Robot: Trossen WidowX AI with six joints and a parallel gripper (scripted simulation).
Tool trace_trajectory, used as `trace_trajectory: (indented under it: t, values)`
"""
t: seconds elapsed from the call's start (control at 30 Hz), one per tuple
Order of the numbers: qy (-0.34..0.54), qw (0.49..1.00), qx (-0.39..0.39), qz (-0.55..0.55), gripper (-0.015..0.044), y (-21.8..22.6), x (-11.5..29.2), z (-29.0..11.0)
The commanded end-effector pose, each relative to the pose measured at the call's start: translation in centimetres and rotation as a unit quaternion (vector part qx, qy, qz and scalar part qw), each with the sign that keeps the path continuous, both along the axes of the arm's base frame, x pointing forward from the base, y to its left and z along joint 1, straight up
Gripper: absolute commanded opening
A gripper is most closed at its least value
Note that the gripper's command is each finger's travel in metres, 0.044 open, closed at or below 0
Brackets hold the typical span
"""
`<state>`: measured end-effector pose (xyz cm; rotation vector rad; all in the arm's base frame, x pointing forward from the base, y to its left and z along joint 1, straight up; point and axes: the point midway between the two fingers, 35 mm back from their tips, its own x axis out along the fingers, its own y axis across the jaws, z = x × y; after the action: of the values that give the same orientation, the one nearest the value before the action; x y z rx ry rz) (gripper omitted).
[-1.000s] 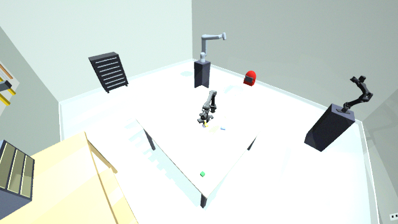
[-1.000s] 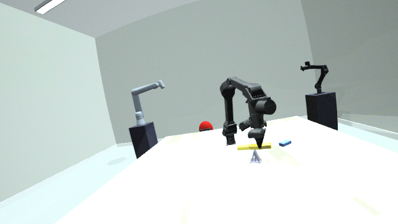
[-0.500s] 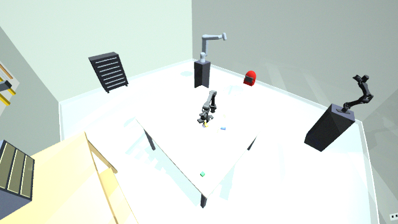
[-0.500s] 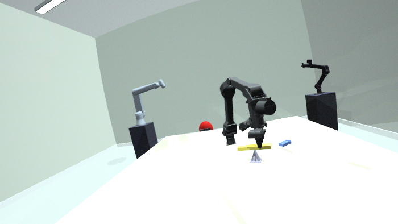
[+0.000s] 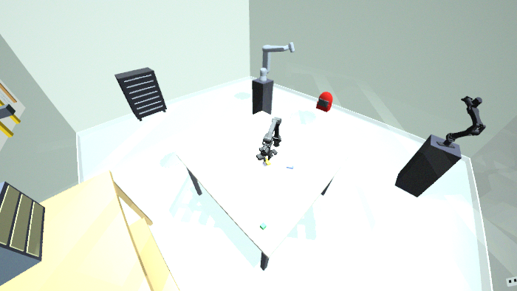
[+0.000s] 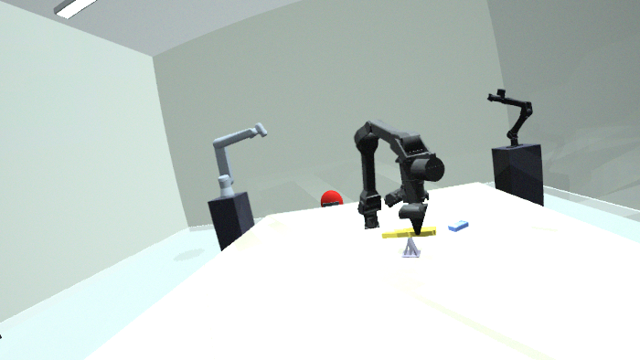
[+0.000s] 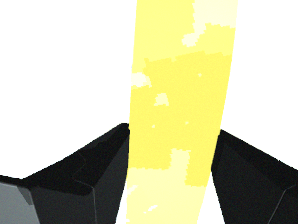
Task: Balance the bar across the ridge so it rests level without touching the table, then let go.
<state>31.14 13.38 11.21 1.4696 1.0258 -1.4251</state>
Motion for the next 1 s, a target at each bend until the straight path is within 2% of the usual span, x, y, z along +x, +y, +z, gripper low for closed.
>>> trace_trajectory:
  t: [0.0, 0.97]
  values:
    - [0.0, 1.0, 0.001, 0.0, 0.0, 0.02, 0.01, -0.05]
    - [0.0, 1.0, 0.001, 0.0, 0.0, 0.02, -0.01, -0.29]
